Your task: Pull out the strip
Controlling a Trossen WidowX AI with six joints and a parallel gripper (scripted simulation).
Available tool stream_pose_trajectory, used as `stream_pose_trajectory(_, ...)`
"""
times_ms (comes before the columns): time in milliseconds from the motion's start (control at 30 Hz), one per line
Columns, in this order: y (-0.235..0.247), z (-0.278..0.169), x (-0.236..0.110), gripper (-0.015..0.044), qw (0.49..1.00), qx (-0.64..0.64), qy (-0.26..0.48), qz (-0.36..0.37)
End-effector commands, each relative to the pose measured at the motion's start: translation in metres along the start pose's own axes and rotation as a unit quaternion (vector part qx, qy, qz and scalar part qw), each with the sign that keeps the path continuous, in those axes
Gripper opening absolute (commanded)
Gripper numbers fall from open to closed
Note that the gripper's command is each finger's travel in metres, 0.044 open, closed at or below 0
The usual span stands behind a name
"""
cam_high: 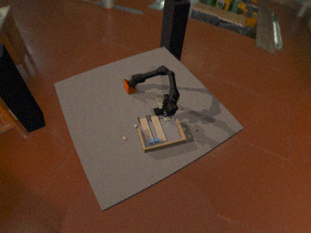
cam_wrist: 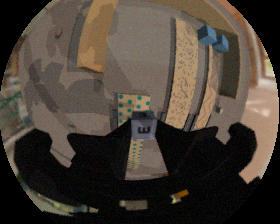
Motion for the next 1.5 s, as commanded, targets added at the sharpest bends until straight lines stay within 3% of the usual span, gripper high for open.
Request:
stream_pose_trajectory(0, -0.003, -0.016, -0.013, 0.0000, 1.000, 0.001, -0.002, 0.000)
stream_pose_trajectory(1233, -0.027, -0.127, -0.025, 0.0000, 1.000, 0.003, 0.000, 0.001)
stream_pose_trajectory(1467, -0.027, -0.127, -0.057, 0.0000, 1.000, 0.004, 0.000, 0.000)
Point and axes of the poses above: the point midway between the two fingers, 35 mm back from their tips, its own x axis out along the fingers, its own y axis across the jaws, z = x × y, the point moved 6 cm from there along -x, back along the fingers, and after that the axes turned 11 degrees about -x, right-handed, at the moved point
